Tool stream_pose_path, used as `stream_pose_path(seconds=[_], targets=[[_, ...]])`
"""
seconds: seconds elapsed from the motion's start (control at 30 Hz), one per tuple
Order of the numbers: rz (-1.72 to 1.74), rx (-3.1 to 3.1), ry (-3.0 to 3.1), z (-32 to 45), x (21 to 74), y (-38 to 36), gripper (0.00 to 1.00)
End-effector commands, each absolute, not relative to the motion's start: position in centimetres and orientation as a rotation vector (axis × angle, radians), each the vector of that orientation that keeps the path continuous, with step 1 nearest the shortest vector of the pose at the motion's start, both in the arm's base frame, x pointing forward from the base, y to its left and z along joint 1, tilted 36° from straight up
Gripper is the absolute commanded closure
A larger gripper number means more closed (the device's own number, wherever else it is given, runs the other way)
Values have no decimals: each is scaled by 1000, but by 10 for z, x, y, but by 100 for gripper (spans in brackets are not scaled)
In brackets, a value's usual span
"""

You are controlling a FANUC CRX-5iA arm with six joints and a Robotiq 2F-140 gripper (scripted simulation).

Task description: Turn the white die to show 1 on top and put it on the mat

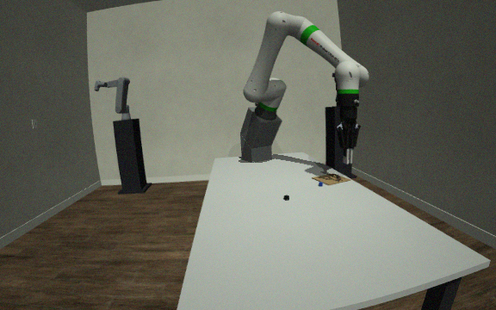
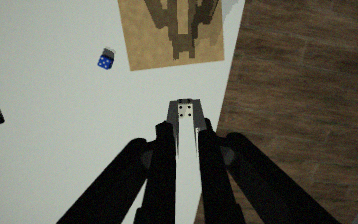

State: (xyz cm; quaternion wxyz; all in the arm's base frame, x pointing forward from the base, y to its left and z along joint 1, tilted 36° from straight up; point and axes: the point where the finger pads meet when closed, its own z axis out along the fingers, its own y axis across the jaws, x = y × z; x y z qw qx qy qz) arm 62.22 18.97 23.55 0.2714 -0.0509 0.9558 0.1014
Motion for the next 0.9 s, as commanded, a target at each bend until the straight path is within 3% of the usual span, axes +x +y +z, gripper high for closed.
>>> stream_pose_path(seconds=[0.0, 0.23, 0.53, 0.87], targets=[[297, 56, 2545, 212, 588, 183, 84], [370, 257, 2548, 177, 545, 172, 84], [341, 221, 2554, 174, 545, 169, 84], [69, -142, 2589, 151, 542, 136, 84]])
